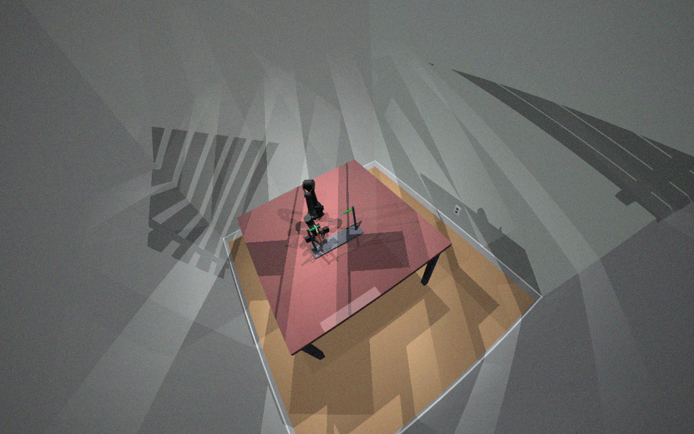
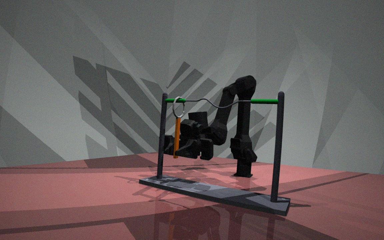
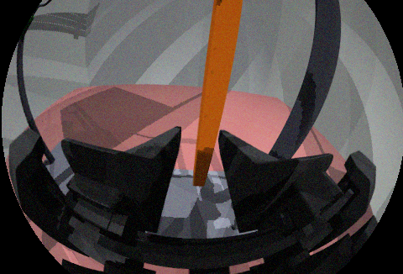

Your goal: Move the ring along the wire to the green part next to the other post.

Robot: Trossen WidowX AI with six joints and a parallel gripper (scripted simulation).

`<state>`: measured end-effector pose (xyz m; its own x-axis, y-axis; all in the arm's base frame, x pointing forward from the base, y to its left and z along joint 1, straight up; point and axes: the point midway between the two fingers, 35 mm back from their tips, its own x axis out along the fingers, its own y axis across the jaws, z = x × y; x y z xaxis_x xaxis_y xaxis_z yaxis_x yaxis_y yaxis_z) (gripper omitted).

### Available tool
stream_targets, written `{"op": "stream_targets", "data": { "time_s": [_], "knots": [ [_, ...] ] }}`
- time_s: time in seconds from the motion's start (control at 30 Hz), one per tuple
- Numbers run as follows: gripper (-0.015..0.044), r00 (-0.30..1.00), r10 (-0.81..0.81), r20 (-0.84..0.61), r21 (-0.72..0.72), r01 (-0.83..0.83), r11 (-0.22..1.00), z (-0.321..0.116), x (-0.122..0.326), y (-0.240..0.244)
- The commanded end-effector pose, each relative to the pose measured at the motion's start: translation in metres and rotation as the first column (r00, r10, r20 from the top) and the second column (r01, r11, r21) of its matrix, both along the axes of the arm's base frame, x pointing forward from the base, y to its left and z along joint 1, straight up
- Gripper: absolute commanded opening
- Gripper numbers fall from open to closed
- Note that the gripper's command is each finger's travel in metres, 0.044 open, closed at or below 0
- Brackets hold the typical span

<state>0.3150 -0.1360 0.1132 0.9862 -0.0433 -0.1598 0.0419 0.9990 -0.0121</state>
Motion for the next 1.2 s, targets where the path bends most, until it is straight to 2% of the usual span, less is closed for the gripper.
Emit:
{"op": "stream_targets", "data": {
  "time_s": [0.0, 0.47, 0.87, 1.17],
  "knots": [
    [0.016, 1.0, -0.005, 0.0, 0.002, 0.005, 1.0, -0.0005, 0.0017, -0.0007],
    [0.016, 1.0, -0.005, 0.0, 0.002, 0.005, 1.0, -0.0005, 0.0017, -0.0007],
    [-0.015, 1.0, 0.0, 0.0, 0.0, 0.0, 1.0, -0.0005, 0.0015, 0.0001],
    [-0.015, 1.0, 0.0, 0.0, 0.0, 0.0, 1.0, 0.0005, 0.0016, 0.0]
  ]
}}
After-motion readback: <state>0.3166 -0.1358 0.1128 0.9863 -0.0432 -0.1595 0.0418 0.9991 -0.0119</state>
